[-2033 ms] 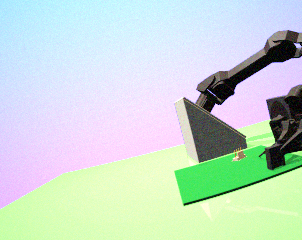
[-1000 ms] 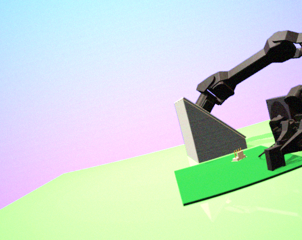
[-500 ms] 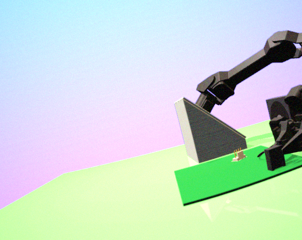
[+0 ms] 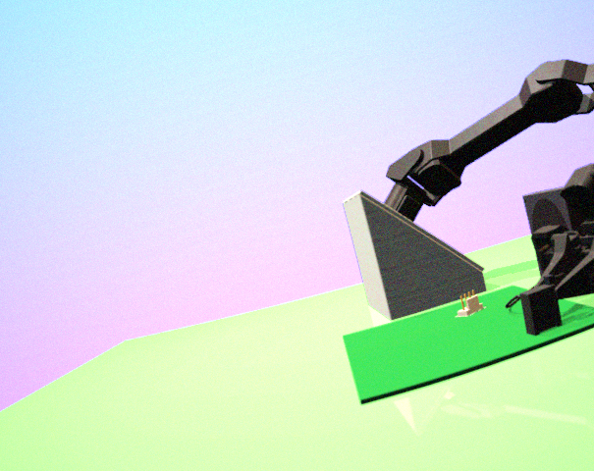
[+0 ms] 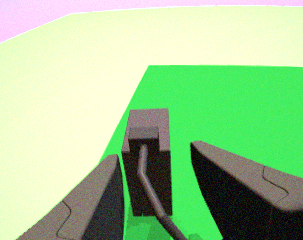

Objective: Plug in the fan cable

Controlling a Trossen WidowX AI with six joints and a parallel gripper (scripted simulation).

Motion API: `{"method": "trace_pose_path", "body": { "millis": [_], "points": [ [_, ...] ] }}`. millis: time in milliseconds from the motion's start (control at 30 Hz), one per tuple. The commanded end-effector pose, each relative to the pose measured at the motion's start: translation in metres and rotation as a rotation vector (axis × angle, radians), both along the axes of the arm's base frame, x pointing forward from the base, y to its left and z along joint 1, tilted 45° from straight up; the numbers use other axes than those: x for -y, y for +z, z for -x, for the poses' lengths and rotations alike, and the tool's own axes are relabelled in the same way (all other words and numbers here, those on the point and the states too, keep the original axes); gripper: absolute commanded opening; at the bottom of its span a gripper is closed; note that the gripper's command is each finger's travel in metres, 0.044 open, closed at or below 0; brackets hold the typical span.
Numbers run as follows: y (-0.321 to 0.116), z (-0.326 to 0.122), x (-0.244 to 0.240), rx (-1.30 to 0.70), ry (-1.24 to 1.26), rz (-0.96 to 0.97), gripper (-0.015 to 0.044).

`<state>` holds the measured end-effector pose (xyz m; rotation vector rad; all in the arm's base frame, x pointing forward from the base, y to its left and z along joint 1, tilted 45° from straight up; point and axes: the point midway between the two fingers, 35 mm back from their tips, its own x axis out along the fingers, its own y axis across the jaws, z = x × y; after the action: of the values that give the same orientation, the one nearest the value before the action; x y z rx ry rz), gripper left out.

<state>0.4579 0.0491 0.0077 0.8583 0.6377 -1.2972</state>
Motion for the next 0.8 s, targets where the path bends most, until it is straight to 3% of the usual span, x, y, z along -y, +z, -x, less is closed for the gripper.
{"method": "trace_pose_path", "body": {
  "millis": [0,767],
  "points": [
    [0.015,-0.001,-0.003,0.014,-0.003,-0.005,0.0140],
    [0.086,0.015,-0.017,0.016,-0.002,-0.007,0.0140]
  ]
}}
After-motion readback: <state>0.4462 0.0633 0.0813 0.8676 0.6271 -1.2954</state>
